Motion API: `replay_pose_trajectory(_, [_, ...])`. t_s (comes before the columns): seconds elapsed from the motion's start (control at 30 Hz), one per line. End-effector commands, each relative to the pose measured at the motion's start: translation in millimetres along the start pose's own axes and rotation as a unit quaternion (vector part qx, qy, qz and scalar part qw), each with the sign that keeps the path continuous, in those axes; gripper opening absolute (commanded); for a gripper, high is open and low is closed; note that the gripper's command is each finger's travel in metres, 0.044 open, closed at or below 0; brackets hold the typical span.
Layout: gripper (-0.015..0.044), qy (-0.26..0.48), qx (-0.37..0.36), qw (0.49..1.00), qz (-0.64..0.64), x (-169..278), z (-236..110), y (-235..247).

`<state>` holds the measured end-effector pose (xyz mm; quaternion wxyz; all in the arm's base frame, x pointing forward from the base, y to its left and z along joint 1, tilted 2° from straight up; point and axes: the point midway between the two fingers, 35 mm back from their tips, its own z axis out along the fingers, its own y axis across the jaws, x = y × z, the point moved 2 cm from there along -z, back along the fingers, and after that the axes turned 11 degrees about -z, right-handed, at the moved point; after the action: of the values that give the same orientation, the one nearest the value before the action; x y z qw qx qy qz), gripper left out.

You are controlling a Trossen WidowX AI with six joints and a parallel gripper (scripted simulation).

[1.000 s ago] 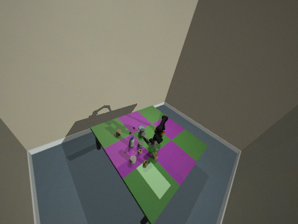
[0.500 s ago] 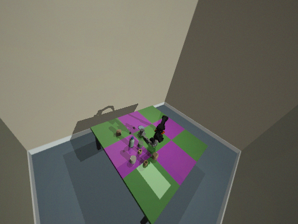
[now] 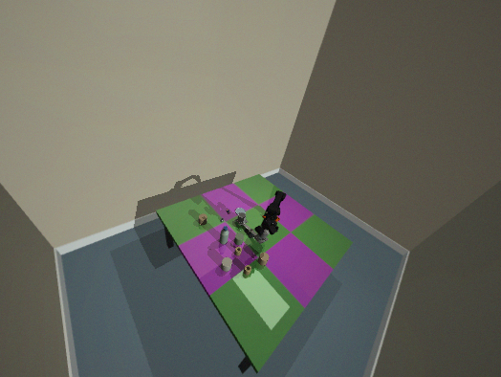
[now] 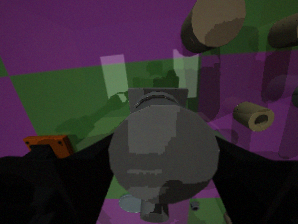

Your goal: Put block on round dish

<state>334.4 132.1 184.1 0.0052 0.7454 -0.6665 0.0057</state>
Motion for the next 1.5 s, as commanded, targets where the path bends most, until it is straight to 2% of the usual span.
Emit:
replay_pose_trajectory(0.0, [0.0000,-0.002,0.002,1.000,0.000,0,-7,0])
replay_pose_trajectory(0.6, [0.0000,-0.002,0.003,1.000,0.000,1,-30,5])
replay_pose_trajectory(1.47, [0.0000,0.000,0.001,1.000,0.000,1,-25,4])
